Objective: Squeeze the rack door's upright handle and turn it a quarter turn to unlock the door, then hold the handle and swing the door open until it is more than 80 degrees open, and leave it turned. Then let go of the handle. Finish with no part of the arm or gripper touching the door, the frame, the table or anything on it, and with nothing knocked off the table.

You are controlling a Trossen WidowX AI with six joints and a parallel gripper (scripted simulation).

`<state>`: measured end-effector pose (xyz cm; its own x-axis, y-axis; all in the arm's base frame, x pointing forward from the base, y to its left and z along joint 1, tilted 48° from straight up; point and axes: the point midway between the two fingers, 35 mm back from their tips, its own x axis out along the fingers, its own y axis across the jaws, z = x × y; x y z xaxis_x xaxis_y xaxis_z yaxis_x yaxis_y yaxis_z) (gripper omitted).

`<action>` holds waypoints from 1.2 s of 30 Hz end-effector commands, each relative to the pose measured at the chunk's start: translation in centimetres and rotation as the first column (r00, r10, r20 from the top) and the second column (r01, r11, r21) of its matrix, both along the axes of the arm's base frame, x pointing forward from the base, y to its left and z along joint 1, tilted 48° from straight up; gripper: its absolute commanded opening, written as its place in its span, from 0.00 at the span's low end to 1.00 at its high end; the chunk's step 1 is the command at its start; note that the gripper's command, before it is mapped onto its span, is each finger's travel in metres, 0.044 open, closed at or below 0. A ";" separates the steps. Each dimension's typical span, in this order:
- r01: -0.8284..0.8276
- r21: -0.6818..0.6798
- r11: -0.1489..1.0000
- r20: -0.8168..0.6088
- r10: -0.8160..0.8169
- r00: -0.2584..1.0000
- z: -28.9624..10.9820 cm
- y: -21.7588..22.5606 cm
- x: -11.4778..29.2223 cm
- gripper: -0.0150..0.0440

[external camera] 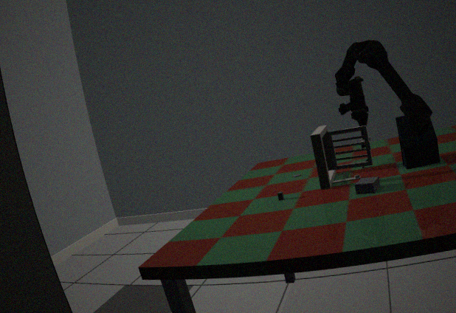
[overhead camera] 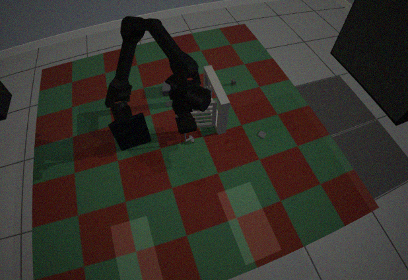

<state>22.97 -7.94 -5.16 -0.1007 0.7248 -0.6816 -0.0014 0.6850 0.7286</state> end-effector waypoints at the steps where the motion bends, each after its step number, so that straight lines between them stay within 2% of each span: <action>1: -0.059 0.003 0.998 0.060 0.058 0.997 -0.7 -0.6 0.3 0.28; 8: -0.137 0.005 0.991 0.143 0.134 0.981 -1.8 -1.7 0.8 0.28; 22: -0.139 0.005 0.990 0.145 0.136 0.980 -1.9 -1.7 0.8 0.28; 32: -0.139 0.005 0.990 0.145 0.136 0.980 -1.9 -1.7 0.8 0.73; 36: -0.139 0.005 0.990 0.145 0.137 0.980 -1.7 -1.9 0.8 0.74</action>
<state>23.77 -9.66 -7.02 -0.1023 0.7203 -0.6860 -0.1960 0.6615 0.7238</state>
